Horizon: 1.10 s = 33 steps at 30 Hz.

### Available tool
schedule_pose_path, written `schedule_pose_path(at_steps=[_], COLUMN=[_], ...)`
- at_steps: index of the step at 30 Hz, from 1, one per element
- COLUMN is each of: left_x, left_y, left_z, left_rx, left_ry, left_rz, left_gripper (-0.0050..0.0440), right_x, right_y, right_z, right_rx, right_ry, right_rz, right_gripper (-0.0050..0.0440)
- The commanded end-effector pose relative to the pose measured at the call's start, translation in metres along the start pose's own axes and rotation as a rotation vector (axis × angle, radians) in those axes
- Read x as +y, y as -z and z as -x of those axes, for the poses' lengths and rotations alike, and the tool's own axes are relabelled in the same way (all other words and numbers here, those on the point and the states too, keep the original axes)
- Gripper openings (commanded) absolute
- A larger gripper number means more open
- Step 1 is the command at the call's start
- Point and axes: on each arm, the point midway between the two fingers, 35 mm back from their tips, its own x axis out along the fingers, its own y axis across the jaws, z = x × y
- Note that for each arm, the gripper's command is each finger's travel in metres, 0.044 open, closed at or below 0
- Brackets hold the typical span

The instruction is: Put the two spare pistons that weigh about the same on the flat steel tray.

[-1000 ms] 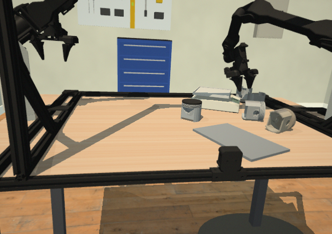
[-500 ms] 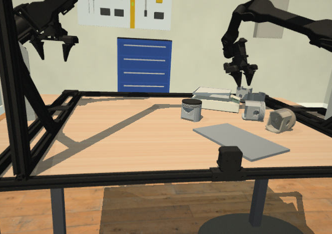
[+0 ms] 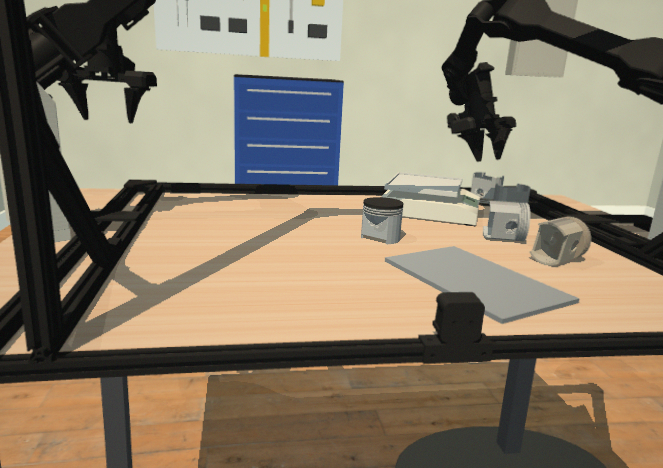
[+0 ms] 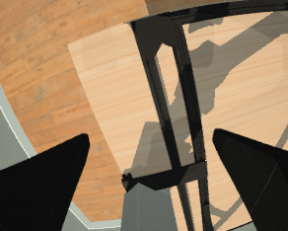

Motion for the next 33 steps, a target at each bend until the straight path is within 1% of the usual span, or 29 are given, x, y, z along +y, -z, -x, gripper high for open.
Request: schedule_pose_path(at_steps=[1,10,15,27,33], left_x=[0.000,0.000,0.000,0.000,0.000], left_y=[0.000,0.000,0.000,0.000,0.000], left_z=[0.000,0.000,0.000,0.000,0.000], left_rx=[-0.001,-0.001,-0.001,-0.001,-0.001], left_ry=[0.002,0.002,0.002,0.002,0.002], left_rz=[0.000,0.000,0.000,0.000,0.000], left_gripper=[0.0440,0.0440,0.0440,0.0440,0.0440], right_x=[0.003,0.004,0.005,0.005,0.005], right_y=[0.003,0.017,0.017,0.017,0.017], right_z=[0.023,0.065,0.067,0.066,0.065], right_rx=[-0.018,-0.019,-0.025,-0.330,-0.341], right_ry=[0.002,0.002,0.001,-0.013,-0.015], right_rz=[0.014,0.012,0.013,-0.111,-0.118], right_gripper=[0.0378,0.0378,0.0378,0.0378,0.0378])
